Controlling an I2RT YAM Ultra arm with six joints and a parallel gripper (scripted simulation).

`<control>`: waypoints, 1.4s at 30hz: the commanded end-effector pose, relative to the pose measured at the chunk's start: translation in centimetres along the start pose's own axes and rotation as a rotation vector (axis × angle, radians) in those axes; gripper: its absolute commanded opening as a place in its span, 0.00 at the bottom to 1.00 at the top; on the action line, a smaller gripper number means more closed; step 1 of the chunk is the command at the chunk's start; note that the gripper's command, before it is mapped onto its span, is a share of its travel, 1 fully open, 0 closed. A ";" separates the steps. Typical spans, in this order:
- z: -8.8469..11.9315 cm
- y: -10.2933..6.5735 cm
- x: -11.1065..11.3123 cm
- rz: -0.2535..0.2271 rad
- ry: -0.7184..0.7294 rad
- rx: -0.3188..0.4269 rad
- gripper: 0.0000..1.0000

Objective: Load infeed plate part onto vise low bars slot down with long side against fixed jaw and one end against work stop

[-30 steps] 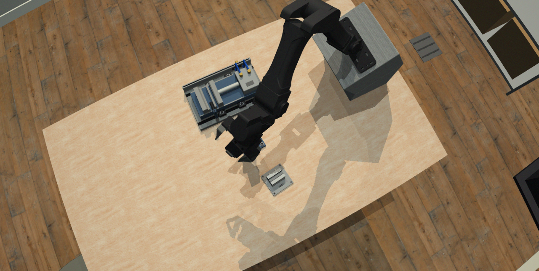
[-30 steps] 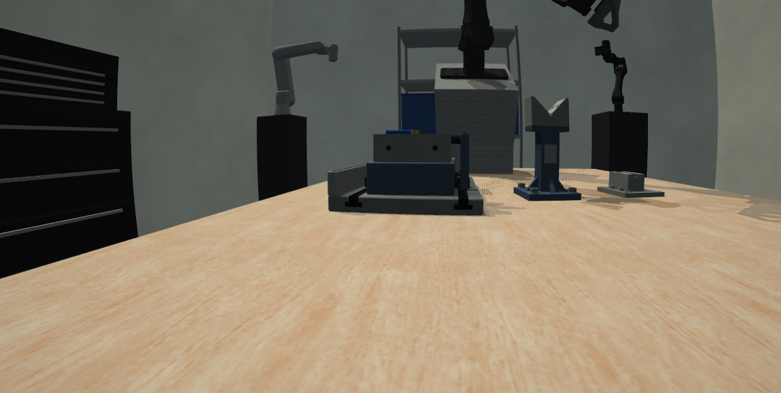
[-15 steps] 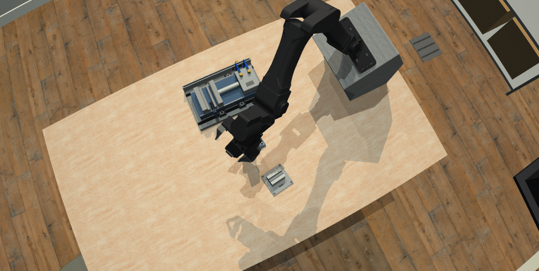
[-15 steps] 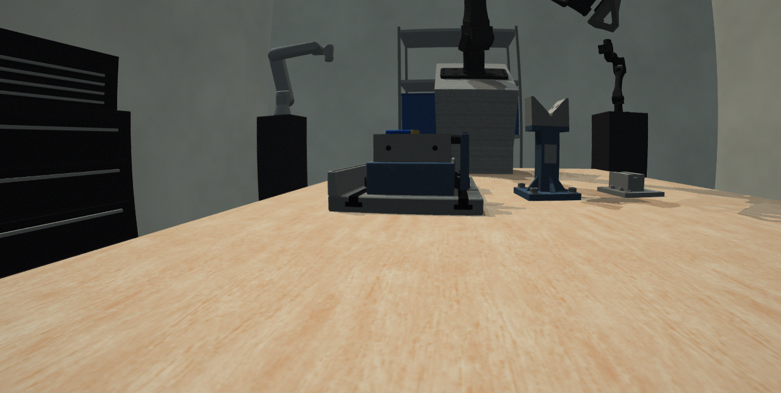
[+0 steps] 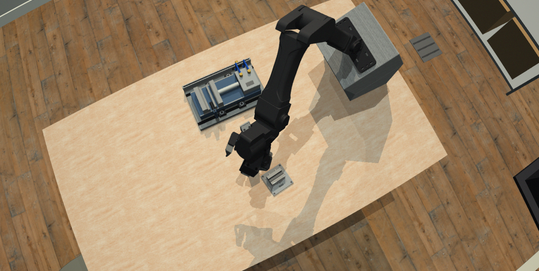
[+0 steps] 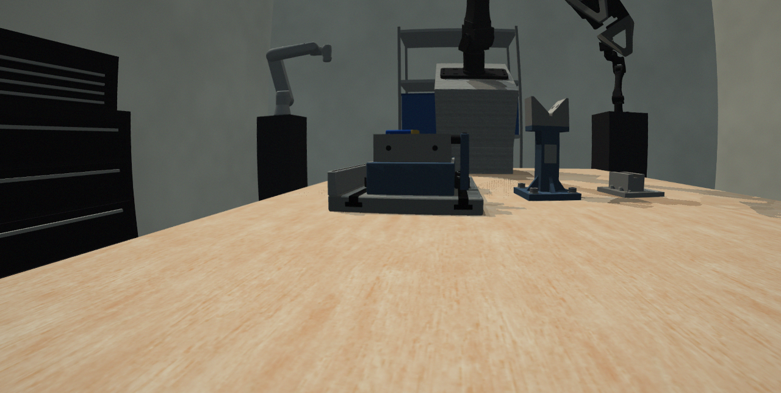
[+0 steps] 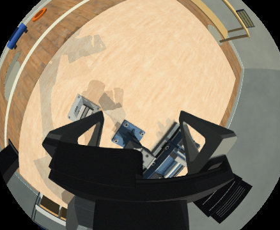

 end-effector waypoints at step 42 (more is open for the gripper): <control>-2.7 -3.6 9.8 -0.513 -0.909 0.116 1.00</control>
Point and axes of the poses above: the point where the finger pads meet when closed, its own y axis out along the fingers, its own x axis across the jaws, z = x × y, the point moved 3 cm from there along -y, back along the fingers, and after that the axes turned 12 degrees about -y, right-handed, at the moved point
